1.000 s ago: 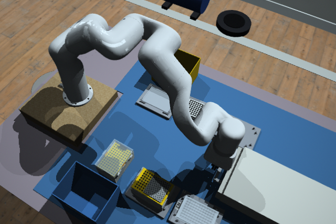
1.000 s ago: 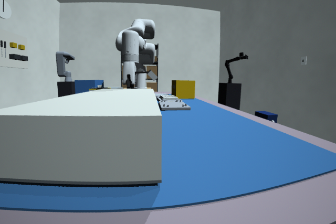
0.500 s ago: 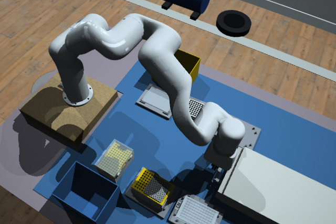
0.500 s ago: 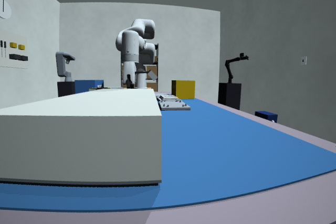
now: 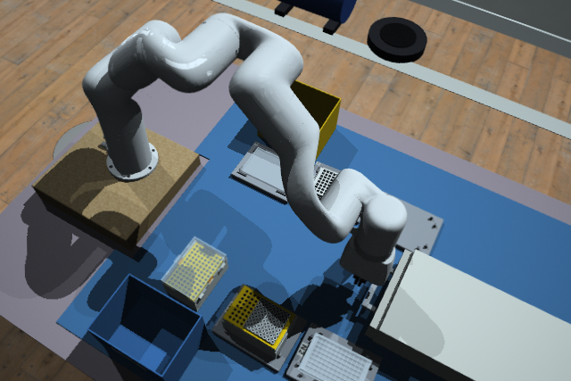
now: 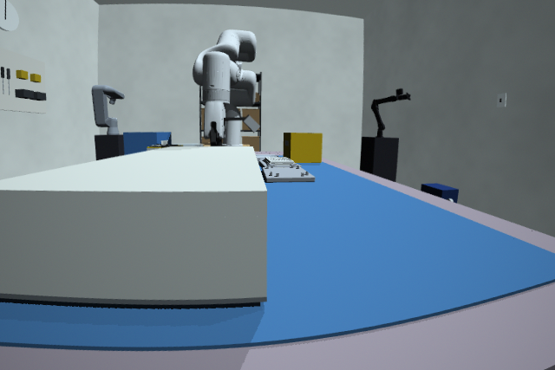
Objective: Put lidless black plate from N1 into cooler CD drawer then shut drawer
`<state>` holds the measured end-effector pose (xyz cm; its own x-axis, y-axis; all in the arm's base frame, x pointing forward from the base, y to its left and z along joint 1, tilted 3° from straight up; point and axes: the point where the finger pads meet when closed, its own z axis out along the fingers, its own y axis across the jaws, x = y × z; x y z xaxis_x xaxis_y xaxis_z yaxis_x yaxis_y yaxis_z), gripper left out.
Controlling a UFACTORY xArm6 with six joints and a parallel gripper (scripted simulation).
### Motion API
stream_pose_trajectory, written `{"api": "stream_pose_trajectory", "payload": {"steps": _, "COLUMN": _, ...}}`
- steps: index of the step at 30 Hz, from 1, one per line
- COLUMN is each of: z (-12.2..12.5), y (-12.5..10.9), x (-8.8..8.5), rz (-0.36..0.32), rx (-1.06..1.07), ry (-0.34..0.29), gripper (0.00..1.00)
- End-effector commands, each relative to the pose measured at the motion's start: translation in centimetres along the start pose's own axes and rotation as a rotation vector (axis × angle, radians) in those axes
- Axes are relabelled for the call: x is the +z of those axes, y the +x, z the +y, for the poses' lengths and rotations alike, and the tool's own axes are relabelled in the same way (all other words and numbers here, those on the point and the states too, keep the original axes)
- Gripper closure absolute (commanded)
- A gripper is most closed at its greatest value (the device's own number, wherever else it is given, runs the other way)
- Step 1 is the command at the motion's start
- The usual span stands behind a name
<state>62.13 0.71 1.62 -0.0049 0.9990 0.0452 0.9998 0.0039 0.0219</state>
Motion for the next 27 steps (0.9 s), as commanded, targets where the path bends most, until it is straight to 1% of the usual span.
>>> {"api": "stream_pose_trajectory", "payload": {"steps": 1, "z": -0.5, "y": 0.0, "x": -0.2, "rz": 0.0, "rx": 0.0, "ry": -0.003, "gripper": 1.0}}
{"api": "stream_pose_trajectory", "payload": {"steps": 3, "z": -0.5, "y": 0.0, "x": -0.2, "rz": 0.0, "rx": 0.0, "ry": -0.003, "gripper": 1.0}}
{"api": "stream_pose_trajectory", "payload": {"steps": 18, "z": -3.0, "y": 0.0, "x": -0.1, "rz": 0.0, "rx": 0.0, "ry": -0.003, "gripper": 1.0}}
{"api": "stream_pose_trajectory", "payload": {"steps": 27, "z": -3.9, "y": 0.0, "x": -0.1, "rz": 0.0, "rx": 0.0, "ry": -0.003, "gripper": 1.0}}
